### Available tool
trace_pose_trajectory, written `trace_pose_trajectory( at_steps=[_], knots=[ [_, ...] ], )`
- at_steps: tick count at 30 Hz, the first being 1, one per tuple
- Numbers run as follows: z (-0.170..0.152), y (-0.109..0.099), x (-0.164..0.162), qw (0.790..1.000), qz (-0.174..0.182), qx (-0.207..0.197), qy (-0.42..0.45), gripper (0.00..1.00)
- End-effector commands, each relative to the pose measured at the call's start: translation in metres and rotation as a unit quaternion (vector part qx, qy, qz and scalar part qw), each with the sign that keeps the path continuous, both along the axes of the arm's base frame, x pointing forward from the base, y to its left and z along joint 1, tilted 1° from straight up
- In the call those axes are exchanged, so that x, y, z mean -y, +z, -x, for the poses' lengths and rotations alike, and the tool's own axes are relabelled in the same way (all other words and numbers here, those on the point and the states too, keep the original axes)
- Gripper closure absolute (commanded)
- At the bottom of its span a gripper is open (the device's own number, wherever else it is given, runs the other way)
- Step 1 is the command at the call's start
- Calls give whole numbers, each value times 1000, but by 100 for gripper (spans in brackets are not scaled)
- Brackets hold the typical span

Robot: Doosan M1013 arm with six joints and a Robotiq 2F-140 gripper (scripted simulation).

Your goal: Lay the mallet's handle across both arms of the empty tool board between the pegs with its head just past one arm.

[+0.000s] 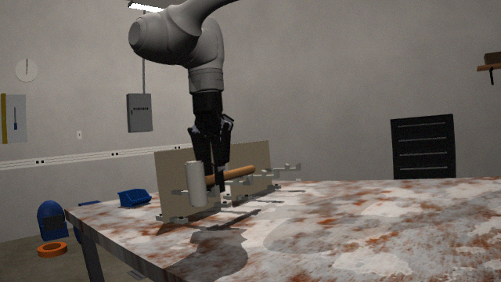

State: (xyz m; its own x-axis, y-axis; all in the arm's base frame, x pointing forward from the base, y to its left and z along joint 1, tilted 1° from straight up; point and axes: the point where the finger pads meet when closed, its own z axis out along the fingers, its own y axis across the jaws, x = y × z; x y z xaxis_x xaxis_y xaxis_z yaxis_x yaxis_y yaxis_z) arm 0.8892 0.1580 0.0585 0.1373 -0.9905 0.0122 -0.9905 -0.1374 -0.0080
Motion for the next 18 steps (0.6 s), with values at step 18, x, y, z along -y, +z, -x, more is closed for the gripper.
trace_pose_trajectory(
  at_steps=[18],
  knots=[
    [-2, -14, 0, 1000, 0, 1, 0, 90]
  ],
)
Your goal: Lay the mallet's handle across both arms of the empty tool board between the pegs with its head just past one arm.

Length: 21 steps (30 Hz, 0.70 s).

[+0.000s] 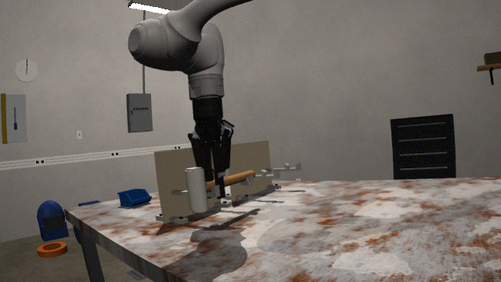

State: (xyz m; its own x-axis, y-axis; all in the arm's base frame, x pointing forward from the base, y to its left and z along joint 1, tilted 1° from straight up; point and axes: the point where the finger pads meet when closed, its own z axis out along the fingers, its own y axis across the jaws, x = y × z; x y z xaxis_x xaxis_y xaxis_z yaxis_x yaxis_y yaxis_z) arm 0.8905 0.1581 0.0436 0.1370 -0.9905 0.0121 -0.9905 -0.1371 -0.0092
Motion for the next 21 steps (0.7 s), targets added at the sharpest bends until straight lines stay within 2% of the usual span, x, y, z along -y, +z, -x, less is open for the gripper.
trace_pose_trajectory(
  at_steps=[1, 13, 14, 21],
  knots=[
    [0, 1, 0, 1000, 0, 1, 0, 90],
    [0, 1, 0, 1000, 0, 1, 0, 90],
    [0, 1, 0, 1000, 0, 1, 0, 0],
    [0, 1, 0, 1000, 0, 1, 0, 0]
  ],
)
